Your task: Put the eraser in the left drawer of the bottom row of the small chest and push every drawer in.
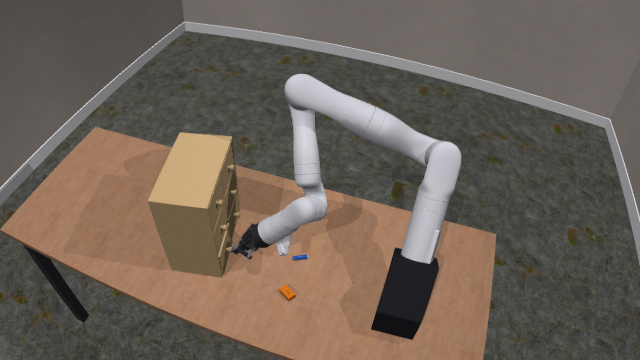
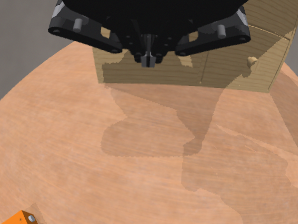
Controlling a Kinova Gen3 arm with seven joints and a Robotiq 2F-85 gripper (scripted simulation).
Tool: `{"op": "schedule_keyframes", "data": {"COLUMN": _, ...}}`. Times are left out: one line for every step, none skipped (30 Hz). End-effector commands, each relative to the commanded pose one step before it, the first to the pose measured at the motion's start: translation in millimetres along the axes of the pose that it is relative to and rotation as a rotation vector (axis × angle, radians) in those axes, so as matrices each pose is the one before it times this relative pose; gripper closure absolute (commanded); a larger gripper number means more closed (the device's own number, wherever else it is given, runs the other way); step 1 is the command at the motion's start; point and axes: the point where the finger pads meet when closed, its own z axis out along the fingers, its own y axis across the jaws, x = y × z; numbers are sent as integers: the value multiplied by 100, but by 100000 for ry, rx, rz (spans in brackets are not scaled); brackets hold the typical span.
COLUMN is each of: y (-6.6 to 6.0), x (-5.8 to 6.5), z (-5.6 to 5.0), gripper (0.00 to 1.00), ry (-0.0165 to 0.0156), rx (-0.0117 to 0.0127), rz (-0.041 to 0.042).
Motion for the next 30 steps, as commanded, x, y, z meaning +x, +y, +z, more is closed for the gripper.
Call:
{"op": "schedule_keyframes", "data": {"y": -81, "x": -338, "z": 31, "gripper": 100, "ry": -225, "rx": 181, "rz": -490}}
{"op": "schedule_keyframes", "data": {"y": 0, "x": 0, "z": 0, "gripper": 100, "ry": 0, "rx": 0, "rz": 0}}
{"op": "schedule_keyframes", "data": {"y": 0, "x": 0, "z": 0, "gripper": 100, "ry": 0, "rx": 0, "rz": 0}}
{"op": "schedule_keyframes", "data": {"y": 0, "x": 0, "z": 0, "gripper": 100, "ry": 0, "rx": 0, "rz": 0}}
{"op": "schedule_keyframes", "data": {"y": 0, "x": 0, "z": 0, "gripper": 100, "ry": 0, "rx": 0, "rz": 0}}
{"op": "schedule_keyframes", "data": {"y": 0, "x": 0, "z": 0, "gripper": 100, "ry": 0, "rx": 0, "rz": 0}}
{"op": "schedule_keyframes", "data": {"y": -1, "x": -5, "z": 3, "gripper": 100, "ry": -5, "rx": 5, "rz": 6}}
{"op": "schedule_keyframes", "data": {"y": -8, "x": -28, "z": 19, "gripper": 100, "ry": -28, "rx": 29, "rz": 32}}
{"op": "schedule_keyframes", "data": {"y": -14, "x": -58, "z": 38, "gripper": 100, "ry": -56, "rx": 53, "rz": 59}}
{"op": "schedule_keyframes", "data": {"y": -16, "x": -68, "z": 47, "gripper": 100, "ry": -53, "rx": 56, "rz": 61}}
{"op": "schedule_keyframes", "data": {"y": -7, "x": -45, "z": 36, "gripper": 100, "ry": -5, "rx": 14, "rz": 13}}
{"op": "schedule_keyframes", "data": {"y": -3, "x": -48, "z": 39, "gripper": 100, "ry": -12, "rx": 1, "rz": 4}}
{"op": "schedule_keyframes", "data": {"y": 1, "x": -42, "z": 37, "gripper": 100, "ry": -11, "rx": -7, "rz": -3}}
{"op": "schedule_keyframes", "data": {"y": 4, "x": -31, "z": 30, "gripper": 100, "ry": -6, "rx": -11, "rz": -8}}
{"op": "schedule_keyframes", "data": {"y": 7, "x": -18, "z": 21, "gripper": 100, "ry": -5, "rx": -17, "rz": -13}}
{"op": "schedule_keyframes", "data": {"y": 13, "x": 21, "z": -4, "gripper": 100, "ry": 44, "rx": -42, "rz": -47}}
{"op": "schedule_keyframes", "data": {"y": 14, "x": 54, "z": -24, "gripper": 100, "ry": 90, "rx": -56, "rz": -70}}
{"op": "schedule_keyframes", "data": {"y": 7, "x": 31, "z": -13, "gripper": 100, "ry": 51, "rx": -27, "rz": -35}}
{"op": "schedule_keyframes", "data": {"y": 0, "x": 0, "z": 0, "gripper": 100, "ry": 0, "rx": 0, "rz": 0}}
{"op": "schedule_keyframes", "data": {"y": 0, "x": 0, "z": 0, "gripper": 100, "ry": 0, "rx": 0, "rz": 0}}
{"op": "schedule_keyframes", "data": {"y": 6, "x": 12, "z": 0, "gripper": 100, "ry": 18, "rx": -9, "rz": -12}}
{"op": "schedule_keyframes", "data": {"y": 0, "x": 0, "z": 0, "gripper": 100, "ry": 1, "rx": 0, "rz": 0}}
{"op": "schedule_keyframes", "data": {"y": 0, "x": 0, "z": 0, "gripper": 100, "ry": 0, "rx": 0, "rz": 0}}
{"op": "schedule_keyframes", "data": {"y": 0, "x": 0, "z": 0, "gripper": 100, "ry": 0, "rx": 0, "rz": 0}}
{"op": "schedule_keyframes", "data": {"y": 0, "x": 0, "z": 0, "gripper": 100, "ry": 0, "rx": 0, "rz": 0}}
{"op": "schedule_keyframes", "data": {"y": 0, "x": 0, "z": 0, "gripper": 100, "ry": 0, "rx": 0, "rz": 0}}
{"op": "schedule_keyframes", "data": {"y": 0, "x": 0, "z": 0, "gripper": 100, "ry": 0, "rx": 0, "rz": 0}}
{"op": "schedule_keyframes", "data": {"y": 0, "x": 0, "z": 0, "gripper": 100, "ry": 0, "rx": 0, "rz": 0}}
{"op": "schedule_keyframes", "data": {"y": 0, "x": 0, "z": 0, "gripper": 100, "ry": 0, "rx": 0, "rz": 0}}
{"op": "schedule_keyframes", "data": {"y": 0, "x": 0, "z": 0, "gripper": 100, "ry": 0, "rx": 0, "rz": 0}}
